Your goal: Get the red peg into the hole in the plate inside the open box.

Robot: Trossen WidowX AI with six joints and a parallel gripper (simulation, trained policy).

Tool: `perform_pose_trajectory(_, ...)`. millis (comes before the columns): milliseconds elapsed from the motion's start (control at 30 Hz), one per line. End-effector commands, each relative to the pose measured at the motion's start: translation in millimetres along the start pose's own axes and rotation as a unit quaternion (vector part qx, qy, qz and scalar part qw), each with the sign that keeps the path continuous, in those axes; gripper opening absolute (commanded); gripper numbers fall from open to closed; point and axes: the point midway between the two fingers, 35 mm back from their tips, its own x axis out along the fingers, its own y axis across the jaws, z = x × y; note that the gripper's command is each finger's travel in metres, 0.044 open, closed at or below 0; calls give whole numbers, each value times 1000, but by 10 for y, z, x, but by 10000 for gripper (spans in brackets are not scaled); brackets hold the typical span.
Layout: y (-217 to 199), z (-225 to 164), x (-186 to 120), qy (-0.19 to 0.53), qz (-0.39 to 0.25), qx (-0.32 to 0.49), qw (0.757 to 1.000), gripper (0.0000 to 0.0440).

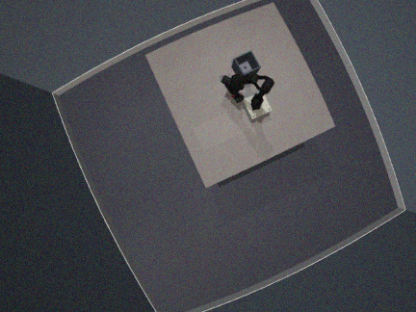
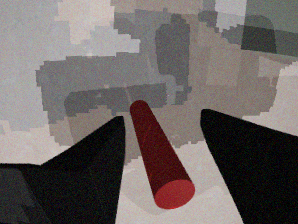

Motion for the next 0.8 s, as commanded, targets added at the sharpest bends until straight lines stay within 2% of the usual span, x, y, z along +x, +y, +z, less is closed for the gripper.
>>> perform_pose_trajectory(0, 34, -15, 58, -2, 3, -8, 1000, 134)
perform_pose_trajectory(100, 85, -48, 83, 0, 9, -17, 1000, 56)
perform_pose_trajectory(200, 129, -85, 84, 3, 14, -25, 1000, 0)
perform_pose_trajectory(767, 325, -209, -267, 44, 62, -4, 997, 0)
